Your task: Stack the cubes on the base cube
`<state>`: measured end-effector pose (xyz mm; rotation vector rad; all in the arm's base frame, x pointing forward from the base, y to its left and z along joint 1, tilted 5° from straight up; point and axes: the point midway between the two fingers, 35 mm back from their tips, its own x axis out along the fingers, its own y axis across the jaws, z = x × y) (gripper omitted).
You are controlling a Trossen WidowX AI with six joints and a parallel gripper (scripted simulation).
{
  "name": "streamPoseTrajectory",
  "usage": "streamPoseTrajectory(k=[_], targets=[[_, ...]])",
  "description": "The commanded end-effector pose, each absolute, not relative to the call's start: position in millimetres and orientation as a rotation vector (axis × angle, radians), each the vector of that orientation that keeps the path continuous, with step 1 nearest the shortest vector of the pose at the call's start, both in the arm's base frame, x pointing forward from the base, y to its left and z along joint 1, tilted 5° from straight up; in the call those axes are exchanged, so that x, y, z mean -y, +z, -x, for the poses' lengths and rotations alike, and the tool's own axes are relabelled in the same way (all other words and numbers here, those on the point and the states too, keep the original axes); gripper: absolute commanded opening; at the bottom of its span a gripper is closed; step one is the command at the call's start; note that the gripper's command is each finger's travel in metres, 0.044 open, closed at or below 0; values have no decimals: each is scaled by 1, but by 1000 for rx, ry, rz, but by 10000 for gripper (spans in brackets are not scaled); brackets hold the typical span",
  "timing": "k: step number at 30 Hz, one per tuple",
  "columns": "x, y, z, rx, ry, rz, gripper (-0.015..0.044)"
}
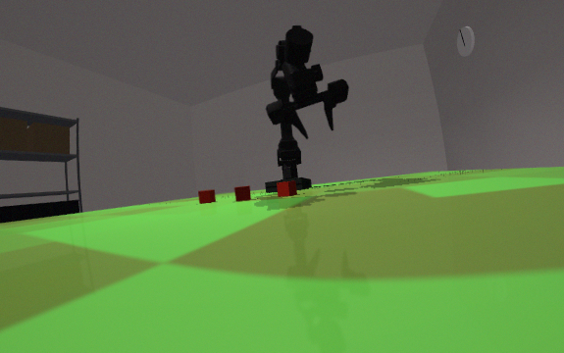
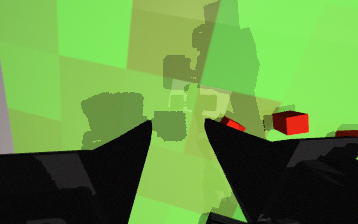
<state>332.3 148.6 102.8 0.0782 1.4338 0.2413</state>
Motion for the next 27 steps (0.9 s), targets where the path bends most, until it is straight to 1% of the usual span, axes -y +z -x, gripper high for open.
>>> streamPoseTrajectory(k=[1, 7, 13, 24, 27], targets=[[-101, 101, -348, -1463, 26, -222, 265], [-36, 103, -359, -1467, -252, -417, 265], [30, 105, -358, -1446, -529, -612, 265], [145, 110, -324, -1342, -1034, -962, 265], [160, 110, -317, -1321, -1102, -1008, 265]])
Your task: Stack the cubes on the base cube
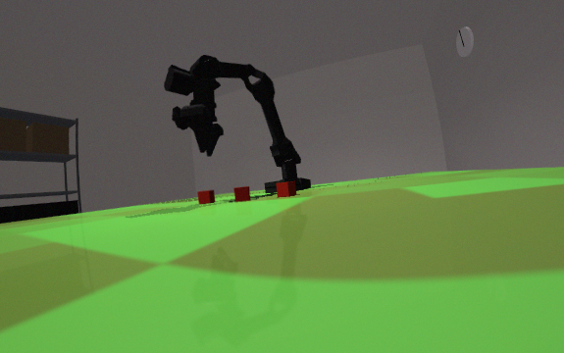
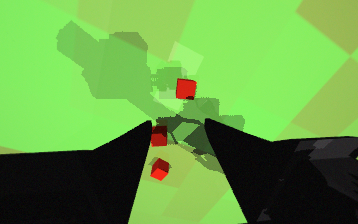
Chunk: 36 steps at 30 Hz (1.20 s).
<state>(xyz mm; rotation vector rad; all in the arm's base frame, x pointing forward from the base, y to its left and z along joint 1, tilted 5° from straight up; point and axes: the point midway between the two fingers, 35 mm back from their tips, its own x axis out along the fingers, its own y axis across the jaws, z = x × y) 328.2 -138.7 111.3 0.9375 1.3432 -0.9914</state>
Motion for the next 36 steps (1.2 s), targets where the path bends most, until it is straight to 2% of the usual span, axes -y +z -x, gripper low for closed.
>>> streamPoseTrajectory(k=[1, 7, 15, 36], targets=[[160, 110, -317, -1321, -1102, -1008, 265], [160, 109, -317, -1321, -1102, -1008, 265], [162, 50, -314, -1321, -1102, -1007, 265], [162, 24, -313, -1321, -1102, -1007, 265]])
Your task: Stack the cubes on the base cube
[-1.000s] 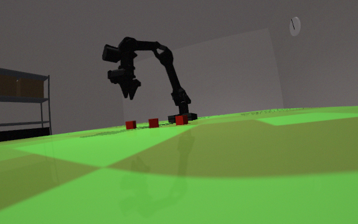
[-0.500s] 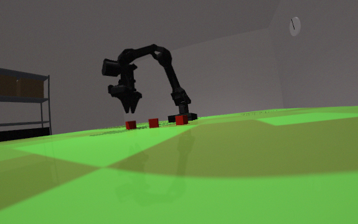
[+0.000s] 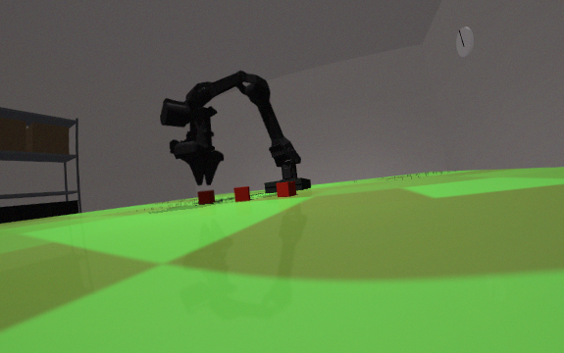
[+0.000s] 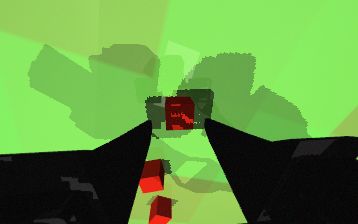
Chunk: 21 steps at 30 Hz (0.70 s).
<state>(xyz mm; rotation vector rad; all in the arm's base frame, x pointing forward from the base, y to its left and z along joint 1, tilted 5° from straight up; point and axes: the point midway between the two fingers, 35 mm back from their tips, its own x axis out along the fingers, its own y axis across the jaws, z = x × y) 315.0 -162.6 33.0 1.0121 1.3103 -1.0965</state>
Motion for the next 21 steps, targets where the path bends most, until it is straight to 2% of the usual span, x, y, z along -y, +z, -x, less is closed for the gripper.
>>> streamPoseTrajectory(k=[1, 16, 21], targets=[[163, 23, -313, -1321, -1102, -1007, 265], [163, 1, -311, -1321, -1103, -1007, 265], [163, 1, -311, -1321, -1103, -1007, 134]])
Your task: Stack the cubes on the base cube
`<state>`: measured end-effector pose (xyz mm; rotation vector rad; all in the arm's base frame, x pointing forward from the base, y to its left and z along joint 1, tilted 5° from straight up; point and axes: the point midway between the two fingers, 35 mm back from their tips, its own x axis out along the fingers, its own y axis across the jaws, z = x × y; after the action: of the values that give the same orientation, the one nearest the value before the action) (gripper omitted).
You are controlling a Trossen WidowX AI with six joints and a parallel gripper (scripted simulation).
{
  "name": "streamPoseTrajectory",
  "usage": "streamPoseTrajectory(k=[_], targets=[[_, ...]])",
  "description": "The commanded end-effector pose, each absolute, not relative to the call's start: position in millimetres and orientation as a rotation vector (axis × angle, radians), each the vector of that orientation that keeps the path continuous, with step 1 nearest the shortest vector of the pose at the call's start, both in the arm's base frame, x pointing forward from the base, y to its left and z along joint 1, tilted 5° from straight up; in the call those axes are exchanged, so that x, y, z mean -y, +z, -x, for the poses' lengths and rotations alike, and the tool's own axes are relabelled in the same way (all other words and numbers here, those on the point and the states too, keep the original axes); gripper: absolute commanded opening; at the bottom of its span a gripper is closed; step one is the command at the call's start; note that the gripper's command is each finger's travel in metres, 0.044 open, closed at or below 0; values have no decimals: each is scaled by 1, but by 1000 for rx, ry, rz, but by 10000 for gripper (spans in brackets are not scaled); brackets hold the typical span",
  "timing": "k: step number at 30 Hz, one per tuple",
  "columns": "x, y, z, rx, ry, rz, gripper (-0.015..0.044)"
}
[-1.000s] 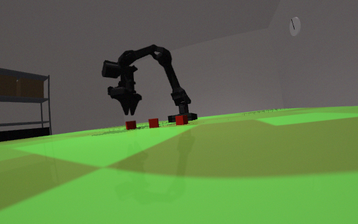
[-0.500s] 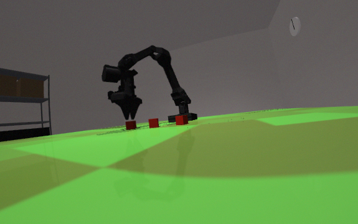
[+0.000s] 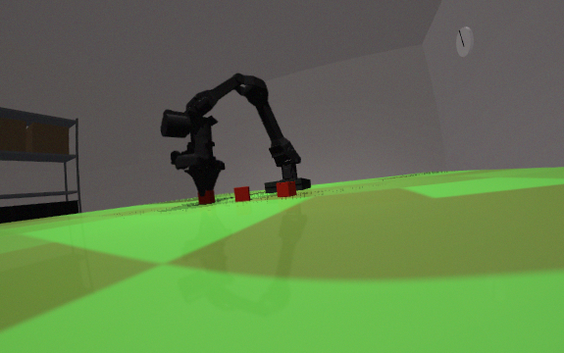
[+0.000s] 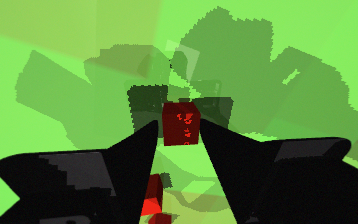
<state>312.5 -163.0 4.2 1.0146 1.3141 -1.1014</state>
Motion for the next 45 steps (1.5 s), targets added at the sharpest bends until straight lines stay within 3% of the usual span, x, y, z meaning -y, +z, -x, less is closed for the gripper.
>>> streamPoseTrajectory(k=[1, 45], targets=[[163, 1, -311, -1321, -1103, -1007, 107], [157, 110, -319, -1328, -1090, -996, 105]])
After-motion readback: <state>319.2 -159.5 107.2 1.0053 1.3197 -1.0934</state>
